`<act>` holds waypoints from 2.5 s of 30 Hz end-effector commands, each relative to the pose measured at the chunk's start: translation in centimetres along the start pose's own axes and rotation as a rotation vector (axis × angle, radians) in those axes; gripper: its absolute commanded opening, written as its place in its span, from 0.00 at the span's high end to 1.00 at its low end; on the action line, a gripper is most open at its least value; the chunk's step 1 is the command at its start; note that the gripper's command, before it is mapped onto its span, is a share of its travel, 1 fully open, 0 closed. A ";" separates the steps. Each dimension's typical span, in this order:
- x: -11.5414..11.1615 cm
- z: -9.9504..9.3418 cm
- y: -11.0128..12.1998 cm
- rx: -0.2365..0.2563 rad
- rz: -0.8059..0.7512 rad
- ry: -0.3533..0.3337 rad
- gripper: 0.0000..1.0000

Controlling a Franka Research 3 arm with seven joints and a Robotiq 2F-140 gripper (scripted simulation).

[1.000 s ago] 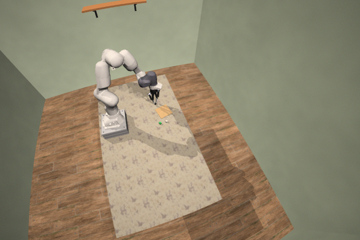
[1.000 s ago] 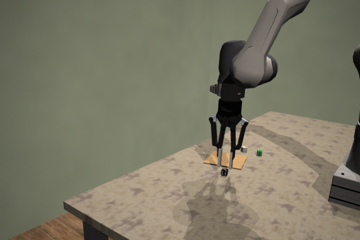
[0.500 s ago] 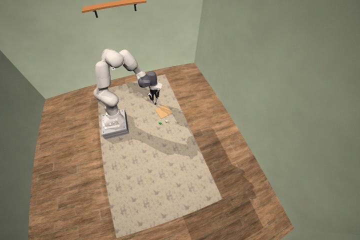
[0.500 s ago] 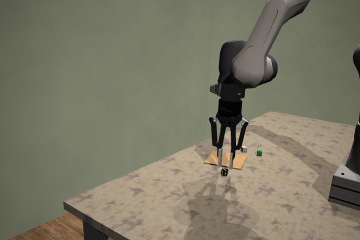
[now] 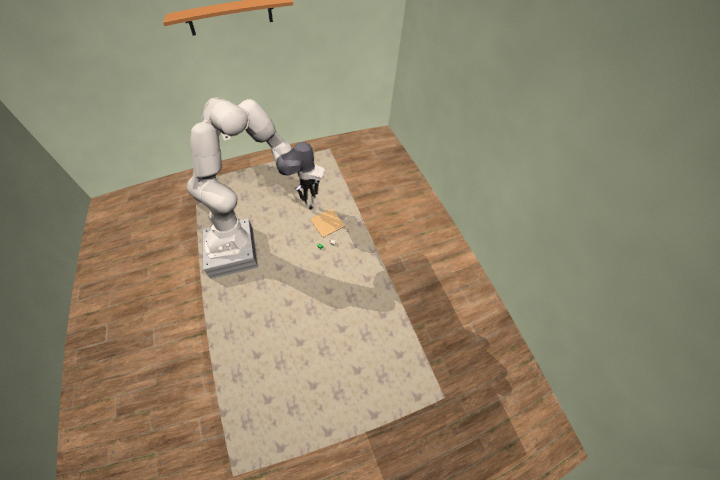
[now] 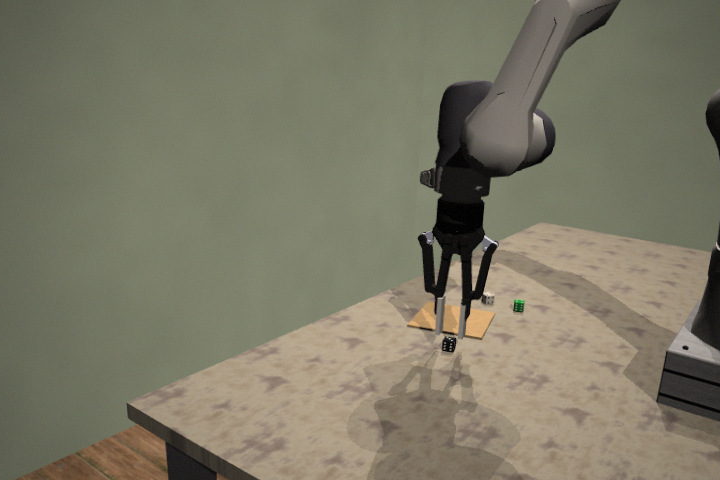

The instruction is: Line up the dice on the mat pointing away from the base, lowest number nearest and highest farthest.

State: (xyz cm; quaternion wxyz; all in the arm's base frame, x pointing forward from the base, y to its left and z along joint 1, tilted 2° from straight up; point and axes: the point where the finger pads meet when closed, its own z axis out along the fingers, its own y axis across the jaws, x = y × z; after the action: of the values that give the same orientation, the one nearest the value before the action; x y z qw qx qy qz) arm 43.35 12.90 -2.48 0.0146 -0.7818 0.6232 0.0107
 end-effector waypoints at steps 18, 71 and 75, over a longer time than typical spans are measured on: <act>0.0 0.0 0.0 0.002 -0.002 0.000 0.79; 0.0 2.6 0.0 0.002 -0.002 0.000 0.79; 0.0 2.6 0.0 0.002 -0.002 0.000 0.79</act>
State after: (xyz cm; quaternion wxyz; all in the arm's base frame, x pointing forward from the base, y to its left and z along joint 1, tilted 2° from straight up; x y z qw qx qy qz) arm 43.23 12.99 -5.06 0.0144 -0.7814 0.6237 0.0113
